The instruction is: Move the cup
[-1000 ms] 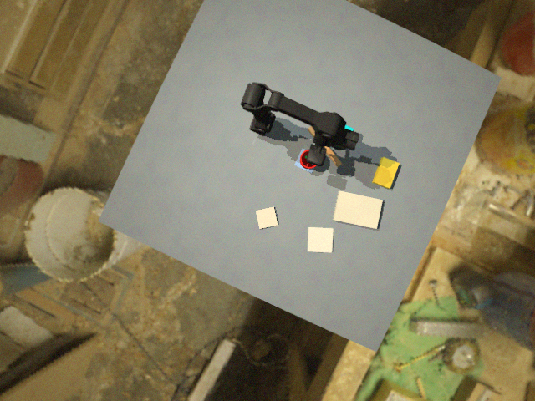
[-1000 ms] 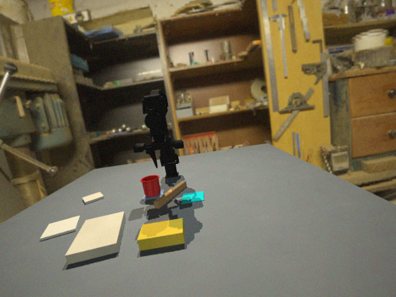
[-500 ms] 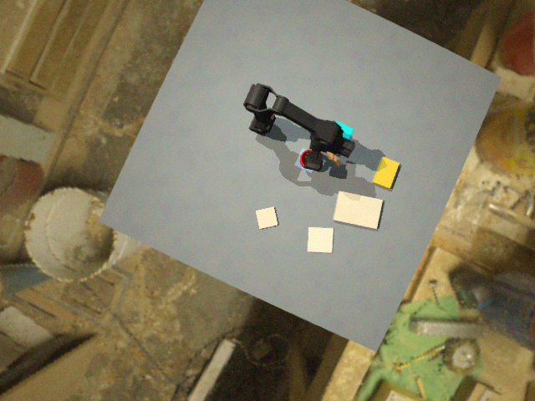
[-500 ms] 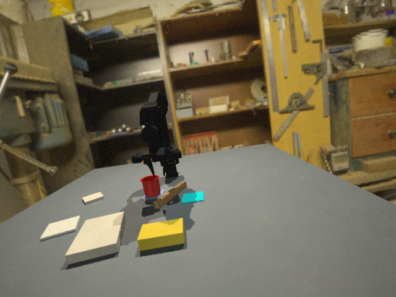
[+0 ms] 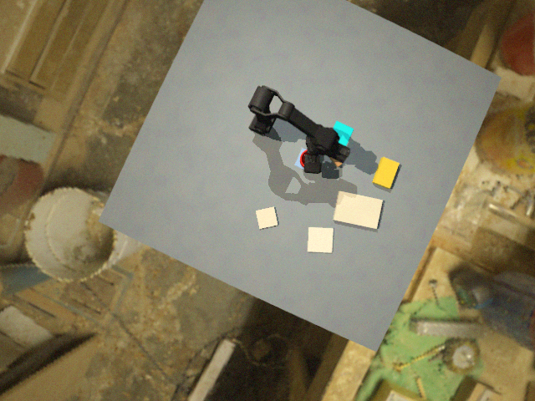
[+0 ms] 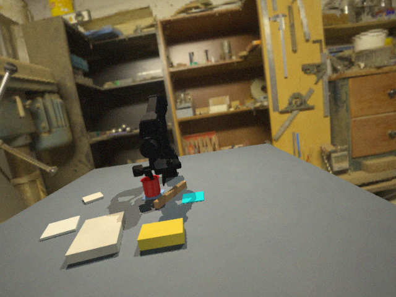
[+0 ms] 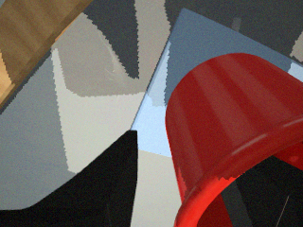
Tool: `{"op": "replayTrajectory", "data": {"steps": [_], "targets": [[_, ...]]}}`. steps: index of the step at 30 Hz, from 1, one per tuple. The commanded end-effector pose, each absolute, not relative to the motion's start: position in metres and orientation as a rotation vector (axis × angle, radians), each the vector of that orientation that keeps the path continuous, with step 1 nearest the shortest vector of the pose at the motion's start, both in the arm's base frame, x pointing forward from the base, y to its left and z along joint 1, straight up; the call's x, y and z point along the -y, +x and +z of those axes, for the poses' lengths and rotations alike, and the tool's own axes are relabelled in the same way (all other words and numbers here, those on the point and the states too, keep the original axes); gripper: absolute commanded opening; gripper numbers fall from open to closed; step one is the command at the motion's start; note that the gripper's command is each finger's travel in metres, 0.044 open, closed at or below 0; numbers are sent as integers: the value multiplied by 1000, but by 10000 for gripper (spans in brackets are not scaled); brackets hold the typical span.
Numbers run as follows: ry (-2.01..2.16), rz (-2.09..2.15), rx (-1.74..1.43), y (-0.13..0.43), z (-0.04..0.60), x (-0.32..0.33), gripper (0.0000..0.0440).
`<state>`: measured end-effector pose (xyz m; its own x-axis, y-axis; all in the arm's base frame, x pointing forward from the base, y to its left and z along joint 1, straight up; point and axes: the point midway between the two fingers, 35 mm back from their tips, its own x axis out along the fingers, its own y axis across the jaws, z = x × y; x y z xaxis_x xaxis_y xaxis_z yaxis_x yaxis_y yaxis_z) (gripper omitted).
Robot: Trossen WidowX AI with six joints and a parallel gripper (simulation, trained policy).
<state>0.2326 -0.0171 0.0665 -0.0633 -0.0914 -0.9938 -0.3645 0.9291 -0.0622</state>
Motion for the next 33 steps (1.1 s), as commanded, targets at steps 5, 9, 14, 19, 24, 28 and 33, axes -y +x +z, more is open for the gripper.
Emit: {"op": "replayTrajectory", "data": {"steps": [5,9,14,19,24,28,33], "targets": [[-430,317,-1634,229,54,20,4],[-463,354,-1618,232,59,21,0],[-495,389,-1593,238,69,19,7],[-511,408,-1569,244,82,15,10],[-528,423,-1542,251,95,9,6],[-543,434,-1518,255,104,2,4],[-562,451,-1487,261,113,-9,2]]}}
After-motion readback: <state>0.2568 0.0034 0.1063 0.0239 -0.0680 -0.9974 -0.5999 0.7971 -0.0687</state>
